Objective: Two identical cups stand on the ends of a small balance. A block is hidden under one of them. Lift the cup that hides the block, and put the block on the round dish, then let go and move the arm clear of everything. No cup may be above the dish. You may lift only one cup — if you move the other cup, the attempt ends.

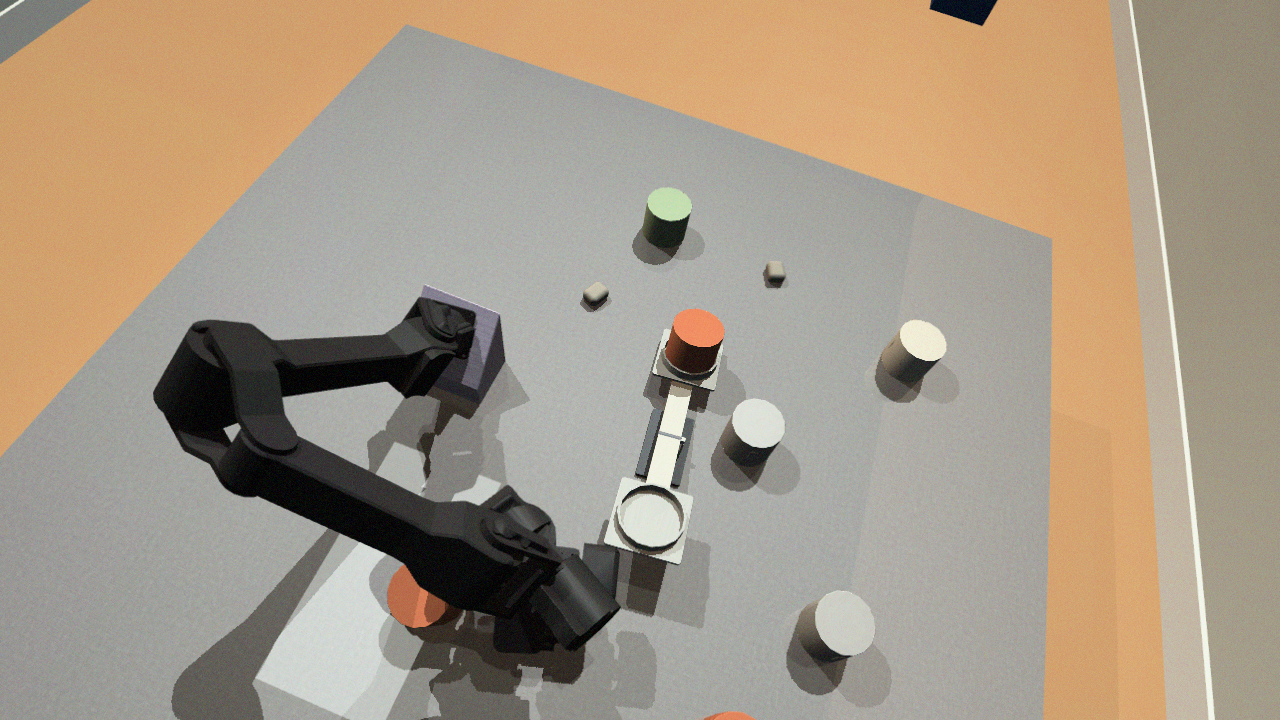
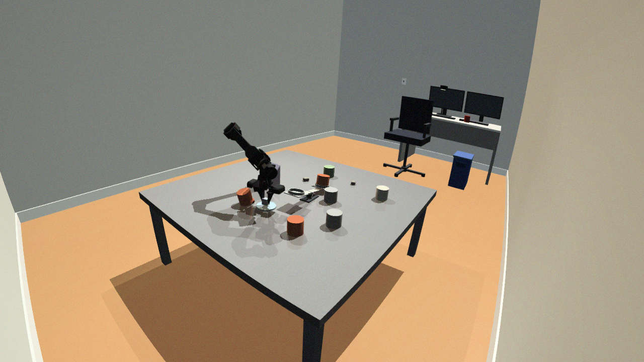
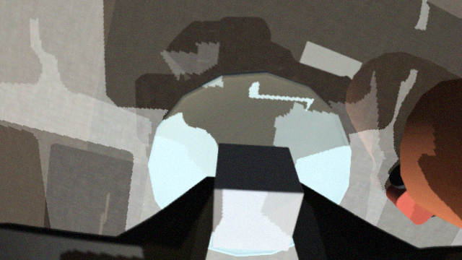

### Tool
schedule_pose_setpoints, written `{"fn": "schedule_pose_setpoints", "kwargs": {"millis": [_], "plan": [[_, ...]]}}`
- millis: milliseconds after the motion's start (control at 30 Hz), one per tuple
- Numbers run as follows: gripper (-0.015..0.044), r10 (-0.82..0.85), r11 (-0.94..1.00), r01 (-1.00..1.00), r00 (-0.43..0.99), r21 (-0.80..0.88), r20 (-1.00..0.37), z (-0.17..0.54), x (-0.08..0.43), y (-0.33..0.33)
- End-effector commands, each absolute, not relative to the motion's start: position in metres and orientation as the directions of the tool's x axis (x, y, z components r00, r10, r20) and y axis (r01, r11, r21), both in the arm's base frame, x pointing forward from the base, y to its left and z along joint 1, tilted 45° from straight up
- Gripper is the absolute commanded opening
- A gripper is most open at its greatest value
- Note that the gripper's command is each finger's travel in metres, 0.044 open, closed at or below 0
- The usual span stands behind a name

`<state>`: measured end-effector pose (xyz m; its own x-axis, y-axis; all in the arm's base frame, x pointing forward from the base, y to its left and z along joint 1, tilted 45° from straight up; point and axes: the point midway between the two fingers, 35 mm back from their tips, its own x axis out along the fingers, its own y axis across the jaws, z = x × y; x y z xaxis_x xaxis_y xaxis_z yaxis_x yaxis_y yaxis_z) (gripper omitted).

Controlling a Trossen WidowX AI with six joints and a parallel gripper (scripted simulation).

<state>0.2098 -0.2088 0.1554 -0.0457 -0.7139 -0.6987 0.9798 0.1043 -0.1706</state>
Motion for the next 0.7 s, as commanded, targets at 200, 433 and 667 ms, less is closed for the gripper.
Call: {"fn": "schedule_pose_setpoints", "kwargs": {"millis": [200, 433, 667], "plan": [[0.0053, -0.714, 0.104, 0.98, -0.047, -0.172, -0.699, 0.1505, 0.2091, -0.2135], [0.0236, -0.714, 0.104, 0.98, -0.047, -0.172, -0.699, 0.1505, 0.2091, -0.2135], [0.042, -0.713, 0.105, 0.979, -0.047, -0.172, -0.7, 0.1513, 0.2093, -0.2126]]}}
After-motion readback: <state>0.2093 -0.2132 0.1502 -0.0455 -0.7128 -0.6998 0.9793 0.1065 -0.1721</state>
